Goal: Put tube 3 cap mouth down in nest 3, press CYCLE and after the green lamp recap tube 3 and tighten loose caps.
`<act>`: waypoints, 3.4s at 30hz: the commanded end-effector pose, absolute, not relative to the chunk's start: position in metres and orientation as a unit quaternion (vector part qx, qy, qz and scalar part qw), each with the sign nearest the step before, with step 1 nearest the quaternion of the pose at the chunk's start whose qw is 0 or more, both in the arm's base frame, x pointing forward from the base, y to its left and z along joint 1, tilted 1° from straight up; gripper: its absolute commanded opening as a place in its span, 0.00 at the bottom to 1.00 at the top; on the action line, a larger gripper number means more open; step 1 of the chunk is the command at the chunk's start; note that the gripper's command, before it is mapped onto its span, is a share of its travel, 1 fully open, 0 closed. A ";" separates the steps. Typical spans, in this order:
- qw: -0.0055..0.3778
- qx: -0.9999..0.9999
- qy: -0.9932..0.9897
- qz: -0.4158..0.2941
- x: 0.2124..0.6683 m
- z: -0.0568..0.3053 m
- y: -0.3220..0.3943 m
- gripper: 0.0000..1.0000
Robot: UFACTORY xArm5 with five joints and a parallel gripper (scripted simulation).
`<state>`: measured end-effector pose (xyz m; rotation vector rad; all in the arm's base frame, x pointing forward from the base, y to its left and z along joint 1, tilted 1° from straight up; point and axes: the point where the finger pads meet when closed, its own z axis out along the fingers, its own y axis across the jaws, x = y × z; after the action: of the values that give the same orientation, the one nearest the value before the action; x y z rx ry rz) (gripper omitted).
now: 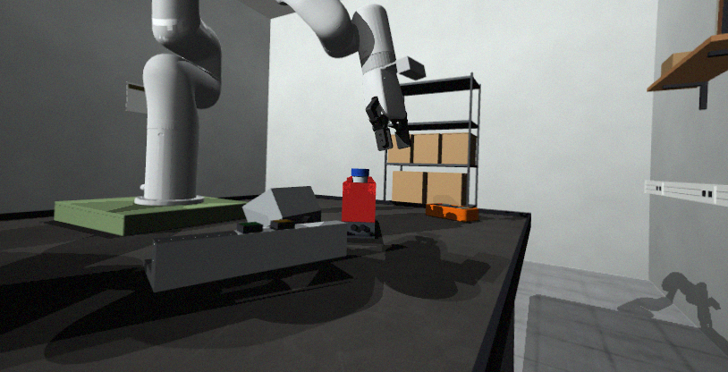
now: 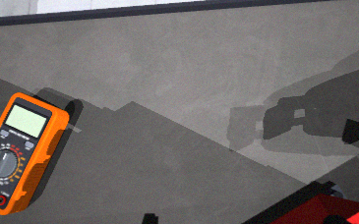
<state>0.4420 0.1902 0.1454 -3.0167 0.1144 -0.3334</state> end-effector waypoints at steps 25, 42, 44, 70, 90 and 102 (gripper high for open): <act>0.053 -0.992 0.038 -0.111 0.443 0.147 0.191 0.46; 0.053 -0.992 0.038 -0.111 0.443 0.147 0.191 0.46; 0.053 -0.992 0.038 -0.111 0.443 0.147 0.191 0.46; 0.022 -0.997 0.024 -0.076 0.445 0.179 0.127 0.46; 0.004 -0.999 0.009 -0.032 0.432 0.213 0.062 0.46; 0.001 -1.000 0.005 -0.017 0.417 0.234 0.027 0.46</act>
<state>0.4195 0.0349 0.2277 -3.1375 0.0200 -0.0614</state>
